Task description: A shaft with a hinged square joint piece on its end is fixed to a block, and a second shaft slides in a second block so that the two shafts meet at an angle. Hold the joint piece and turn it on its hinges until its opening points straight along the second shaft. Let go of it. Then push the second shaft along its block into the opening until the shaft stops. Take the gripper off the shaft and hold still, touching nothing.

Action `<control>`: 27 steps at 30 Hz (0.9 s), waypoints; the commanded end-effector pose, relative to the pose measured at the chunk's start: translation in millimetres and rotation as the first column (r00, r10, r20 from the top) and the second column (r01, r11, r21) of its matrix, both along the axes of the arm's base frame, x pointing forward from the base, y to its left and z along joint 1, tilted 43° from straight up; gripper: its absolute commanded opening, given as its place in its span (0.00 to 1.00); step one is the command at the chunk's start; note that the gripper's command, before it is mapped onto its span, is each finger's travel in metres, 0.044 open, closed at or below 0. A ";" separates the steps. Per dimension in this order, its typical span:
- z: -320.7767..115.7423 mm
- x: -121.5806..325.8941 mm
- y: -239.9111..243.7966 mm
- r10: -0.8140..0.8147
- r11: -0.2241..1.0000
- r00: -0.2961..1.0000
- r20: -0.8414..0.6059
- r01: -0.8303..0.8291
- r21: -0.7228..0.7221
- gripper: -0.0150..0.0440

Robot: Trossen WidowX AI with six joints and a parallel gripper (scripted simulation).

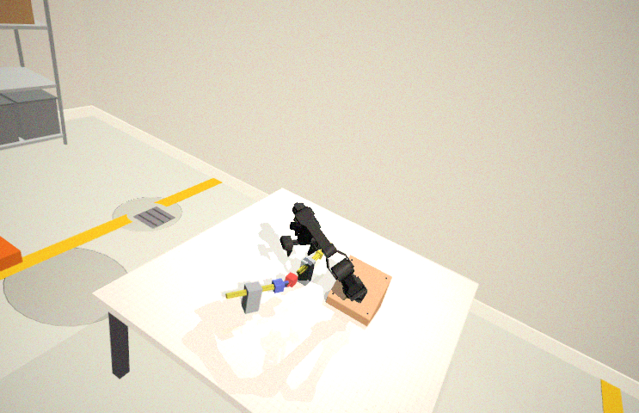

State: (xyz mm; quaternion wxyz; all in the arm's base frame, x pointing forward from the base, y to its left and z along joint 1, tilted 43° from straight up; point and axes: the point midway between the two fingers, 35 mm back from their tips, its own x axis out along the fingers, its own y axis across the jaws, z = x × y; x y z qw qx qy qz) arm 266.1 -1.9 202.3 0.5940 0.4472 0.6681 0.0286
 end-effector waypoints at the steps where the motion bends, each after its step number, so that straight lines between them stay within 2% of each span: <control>1: -14.7 2.6 -4.2 -0.076 0.996 0.991 -0.110 0.081 0.038 1.00; 10: -45.2 5.8 -12.8 -0.228 0.960 0.907 -0.354 0.271 0.077 1.00; 20: -78.4 4.9 -20.5 -0.343 0.883 0.718 -0.606 0.466 0.052 1.00; 24: -90.7 3.3 -23.0 -0.370 0.847 0.622 -0.690 0.531 0.025 1.00; 27: -92.8 3.0 -23.3 -0.373 0.840 0.605 -0.704 0.542 0.020 1.00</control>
